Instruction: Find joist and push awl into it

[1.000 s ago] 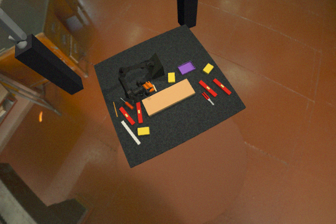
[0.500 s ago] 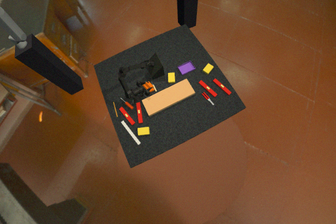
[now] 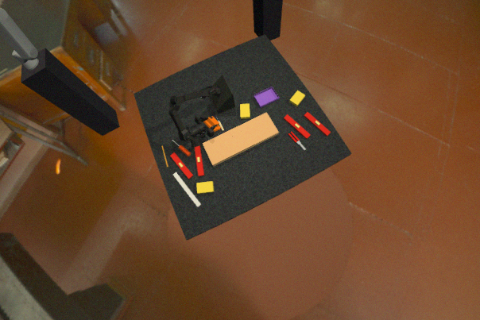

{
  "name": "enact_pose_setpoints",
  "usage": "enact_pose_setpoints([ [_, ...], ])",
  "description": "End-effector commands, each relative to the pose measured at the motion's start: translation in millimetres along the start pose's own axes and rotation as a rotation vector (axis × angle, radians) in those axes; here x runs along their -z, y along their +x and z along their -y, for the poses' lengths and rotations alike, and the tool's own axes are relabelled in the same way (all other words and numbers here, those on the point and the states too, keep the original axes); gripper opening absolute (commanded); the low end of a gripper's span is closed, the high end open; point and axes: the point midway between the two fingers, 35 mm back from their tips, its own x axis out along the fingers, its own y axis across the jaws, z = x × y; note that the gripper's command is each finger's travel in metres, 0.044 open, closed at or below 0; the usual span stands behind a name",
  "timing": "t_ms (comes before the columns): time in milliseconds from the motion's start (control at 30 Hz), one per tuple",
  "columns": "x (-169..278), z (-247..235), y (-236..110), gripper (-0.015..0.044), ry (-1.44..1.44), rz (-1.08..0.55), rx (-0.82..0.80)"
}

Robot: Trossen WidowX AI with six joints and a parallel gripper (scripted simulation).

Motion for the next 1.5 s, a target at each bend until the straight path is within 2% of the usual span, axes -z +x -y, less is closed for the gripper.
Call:
enact_pose_setpoints([
  [0, -1.4, 0.1, 0.5, 0.0379, 0.000, -0.001, 0.000],
  [1467, -7.5, 0.1, -2.8, 0.0379, 0.003, -0.001, -0.001],
])
